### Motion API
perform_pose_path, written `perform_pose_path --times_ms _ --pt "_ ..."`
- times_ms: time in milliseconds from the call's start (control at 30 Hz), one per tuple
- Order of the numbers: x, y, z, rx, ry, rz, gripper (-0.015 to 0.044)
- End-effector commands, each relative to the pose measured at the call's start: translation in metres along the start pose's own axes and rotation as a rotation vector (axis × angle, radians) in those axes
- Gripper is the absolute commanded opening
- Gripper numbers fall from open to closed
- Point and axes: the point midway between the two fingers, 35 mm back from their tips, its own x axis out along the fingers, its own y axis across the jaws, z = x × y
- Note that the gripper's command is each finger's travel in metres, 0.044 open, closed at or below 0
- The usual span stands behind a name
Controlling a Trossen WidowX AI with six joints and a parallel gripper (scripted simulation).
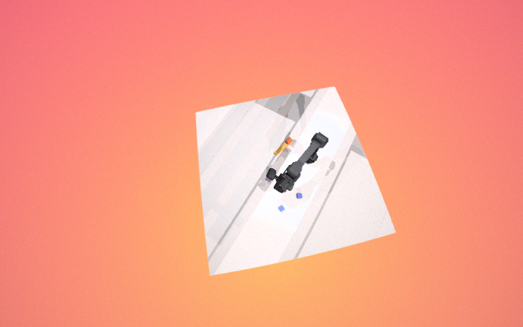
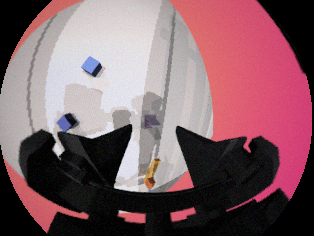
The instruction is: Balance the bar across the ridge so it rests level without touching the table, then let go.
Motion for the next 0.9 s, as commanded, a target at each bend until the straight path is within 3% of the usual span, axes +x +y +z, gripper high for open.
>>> perform_pose_path --times_ms 0,867 --pt "0.006 -0.01 -0.012 0.002 0.029 0.017 0.0315" --pt "0.029 -0.064 -0.106 0.108 0.17 0.137 0.0315"
